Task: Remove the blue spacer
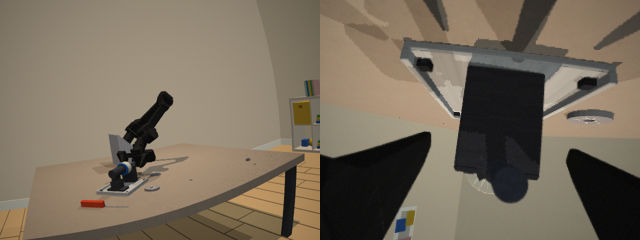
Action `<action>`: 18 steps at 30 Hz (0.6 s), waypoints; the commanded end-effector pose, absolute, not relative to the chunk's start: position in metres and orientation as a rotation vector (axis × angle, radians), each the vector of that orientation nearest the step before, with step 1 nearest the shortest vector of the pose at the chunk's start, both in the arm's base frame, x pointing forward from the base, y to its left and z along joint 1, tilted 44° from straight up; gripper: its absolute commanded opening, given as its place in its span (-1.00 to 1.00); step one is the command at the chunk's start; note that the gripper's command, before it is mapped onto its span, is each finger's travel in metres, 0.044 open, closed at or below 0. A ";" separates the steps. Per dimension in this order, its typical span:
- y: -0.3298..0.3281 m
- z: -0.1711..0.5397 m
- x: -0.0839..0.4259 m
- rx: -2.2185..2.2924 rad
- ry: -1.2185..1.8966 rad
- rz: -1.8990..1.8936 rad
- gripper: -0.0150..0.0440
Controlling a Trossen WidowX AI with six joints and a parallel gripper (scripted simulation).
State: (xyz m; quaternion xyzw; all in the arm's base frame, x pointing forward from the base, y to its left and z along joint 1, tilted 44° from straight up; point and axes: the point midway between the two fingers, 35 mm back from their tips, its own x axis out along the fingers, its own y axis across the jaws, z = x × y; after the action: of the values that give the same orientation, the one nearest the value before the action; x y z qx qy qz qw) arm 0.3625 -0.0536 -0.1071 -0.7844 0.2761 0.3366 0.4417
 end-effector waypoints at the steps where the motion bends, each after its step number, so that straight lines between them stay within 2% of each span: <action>1: -0.054 -0.110 0.367 -1.951 0.676 0.834 1.00; 4: -0.054 -0.110 0.367 -1.951 0.676 0.834 1.00; 18: -0.054 -0.110 0.365 -1.947 0.685 0.836 -0.25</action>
State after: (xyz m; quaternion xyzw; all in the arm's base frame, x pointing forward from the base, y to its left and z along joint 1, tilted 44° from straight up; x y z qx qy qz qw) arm 0.3651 -0.0541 -0.1100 -0.7846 0.2759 0.3364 0.4418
